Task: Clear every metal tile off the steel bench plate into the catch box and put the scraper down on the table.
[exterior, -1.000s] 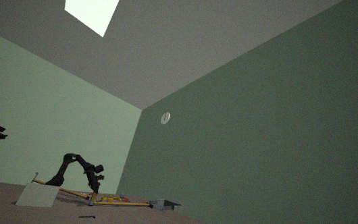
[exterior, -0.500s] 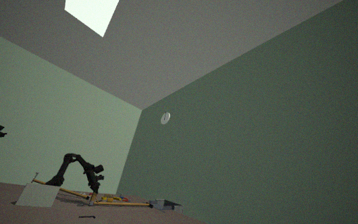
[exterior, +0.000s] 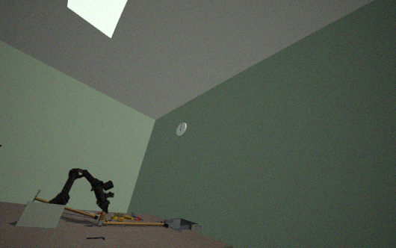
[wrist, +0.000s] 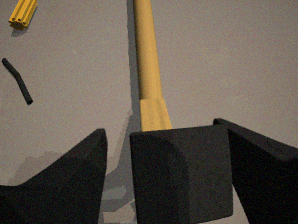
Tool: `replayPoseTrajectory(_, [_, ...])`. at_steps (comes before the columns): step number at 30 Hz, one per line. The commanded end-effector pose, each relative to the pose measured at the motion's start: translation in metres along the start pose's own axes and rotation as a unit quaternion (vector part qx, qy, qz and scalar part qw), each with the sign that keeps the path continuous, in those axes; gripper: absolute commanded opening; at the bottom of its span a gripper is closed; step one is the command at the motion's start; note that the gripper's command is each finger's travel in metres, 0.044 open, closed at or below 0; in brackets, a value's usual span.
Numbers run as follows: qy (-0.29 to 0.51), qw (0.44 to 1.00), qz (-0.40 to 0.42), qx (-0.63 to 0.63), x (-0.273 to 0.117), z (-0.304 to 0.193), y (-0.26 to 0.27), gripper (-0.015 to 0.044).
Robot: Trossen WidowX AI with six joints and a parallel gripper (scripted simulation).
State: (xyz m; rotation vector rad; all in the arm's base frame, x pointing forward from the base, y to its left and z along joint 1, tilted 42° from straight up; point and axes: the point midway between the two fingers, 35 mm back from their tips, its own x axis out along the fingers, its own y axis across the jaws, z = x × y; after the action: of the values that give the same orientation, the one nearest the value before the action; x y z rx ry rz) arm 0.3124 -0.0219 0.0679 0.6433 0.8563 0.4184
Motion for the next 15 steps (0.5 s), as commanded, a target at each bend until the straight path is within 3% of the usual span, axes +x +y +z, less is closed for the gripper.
replayPoseTrajectory(1, [0.0, 1.0, -0.001, 0.0, 0.0, 0.0, 0.0, 0.0394])
replayPoseTrajectory(3, [0.0, 1.0, -0.002, -0.001, -0.002, 0.001, -0.001, 0.044])
replayPoseTrajectory(15, [0.006, 1.0, -0.015, -0.006, -0.031, 0.016, -0.009, 0.044])
